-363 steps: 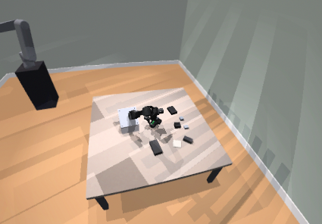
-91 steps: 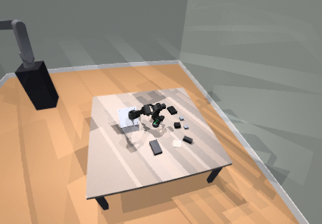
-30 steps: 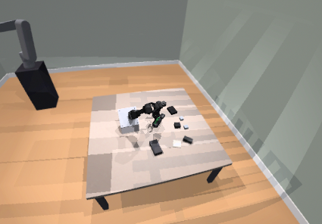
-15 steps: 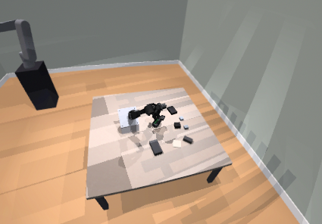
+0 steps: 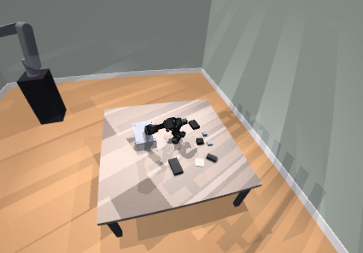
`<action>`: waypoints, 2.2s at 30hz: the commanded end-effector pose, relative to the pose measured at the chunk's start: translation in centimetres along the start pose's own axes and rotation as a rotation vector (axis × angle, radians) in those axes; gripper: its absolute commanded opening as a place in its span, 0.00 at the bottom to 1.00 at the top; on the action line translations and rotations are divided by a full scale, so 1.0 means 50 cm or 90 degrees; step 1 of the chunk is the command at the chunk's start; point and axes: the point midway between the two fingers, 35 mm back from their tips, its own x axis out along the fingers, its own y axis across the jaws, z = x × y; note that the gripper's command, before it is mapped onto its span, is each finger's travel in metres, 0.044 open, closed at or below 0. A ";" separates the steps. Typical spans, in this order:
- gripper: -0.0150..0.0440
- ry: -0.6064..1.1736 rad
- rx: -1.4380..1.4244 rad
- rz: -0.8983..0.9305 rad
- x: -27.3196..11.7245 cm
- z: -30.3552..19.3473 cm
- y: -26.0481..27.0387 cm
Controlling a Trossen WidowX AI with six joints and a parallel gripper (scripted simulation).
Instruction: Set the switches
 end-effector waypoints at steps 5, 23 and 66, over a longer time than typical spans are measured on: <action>0.25 0.005 -0.006 0.002 0.006 -0.002 0.005; 0.25 0.004 -0.006 0.003 -0.084 -0.001 0.005; 0.25 0.004 -0.006 0.002 0.006 0.038 0.005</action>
